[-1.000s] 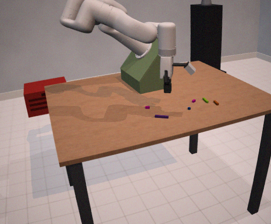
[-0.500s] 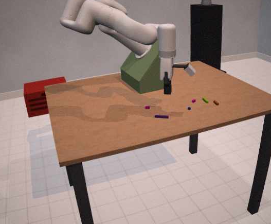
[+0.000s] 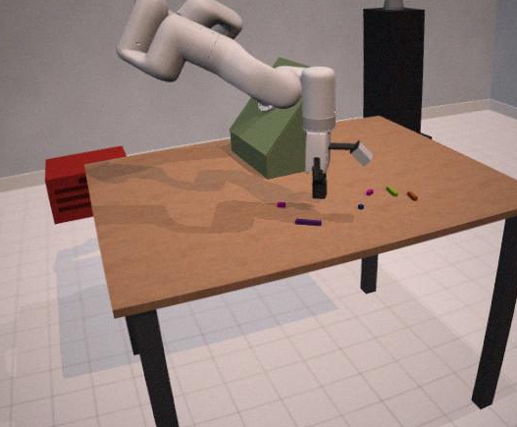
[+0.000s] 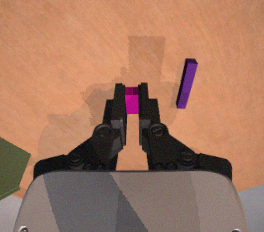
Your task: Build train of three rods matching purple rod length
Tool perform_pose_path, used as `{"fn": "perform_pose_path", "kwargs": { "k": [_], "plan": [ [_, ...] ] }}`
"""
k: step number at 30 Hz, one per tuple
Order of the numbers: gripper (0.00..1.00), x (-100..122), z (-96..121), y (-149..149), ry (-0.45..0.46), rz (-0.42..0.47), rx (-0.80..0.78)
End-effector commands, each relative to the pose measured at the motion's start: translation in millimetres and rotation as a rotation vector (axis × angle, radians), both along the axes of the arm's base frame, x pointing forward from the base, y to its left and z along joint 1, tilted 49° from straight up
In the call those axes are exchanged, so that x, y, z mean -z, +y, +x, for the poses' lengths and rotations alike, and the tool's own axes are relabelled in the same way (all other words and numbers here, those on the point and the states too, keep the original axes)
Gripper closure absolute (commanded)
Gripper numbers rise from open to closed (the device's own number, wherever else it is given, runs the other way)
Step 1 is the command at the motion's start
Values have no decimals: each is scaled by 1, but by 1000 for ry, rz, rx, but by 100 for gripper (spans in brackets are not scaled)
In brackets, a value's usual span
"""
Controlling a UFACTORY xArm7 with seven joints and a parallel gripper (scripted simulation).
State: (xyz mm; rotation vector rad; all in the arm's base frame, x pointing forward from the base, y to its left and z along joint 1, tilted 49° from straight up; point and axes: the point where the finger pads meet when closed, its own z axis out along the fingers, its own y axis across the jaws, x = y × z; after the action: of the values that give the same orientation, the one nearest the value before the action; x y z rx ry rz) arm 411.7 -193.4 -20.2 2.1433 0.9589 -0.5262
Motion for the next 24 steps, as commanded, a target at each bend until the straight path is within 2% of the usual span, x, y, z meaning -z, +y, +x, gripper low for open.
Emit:
{"fn": "perform_pose_path", "kwargs": {
  "k": [1,10,24],
  "plan": [
    [96,11,2,-11,-4,1,-5],
    [96,21,1,-22,-4,1,-5],
    [96,22,1,-23,-4,1,-5]
  ]
}}
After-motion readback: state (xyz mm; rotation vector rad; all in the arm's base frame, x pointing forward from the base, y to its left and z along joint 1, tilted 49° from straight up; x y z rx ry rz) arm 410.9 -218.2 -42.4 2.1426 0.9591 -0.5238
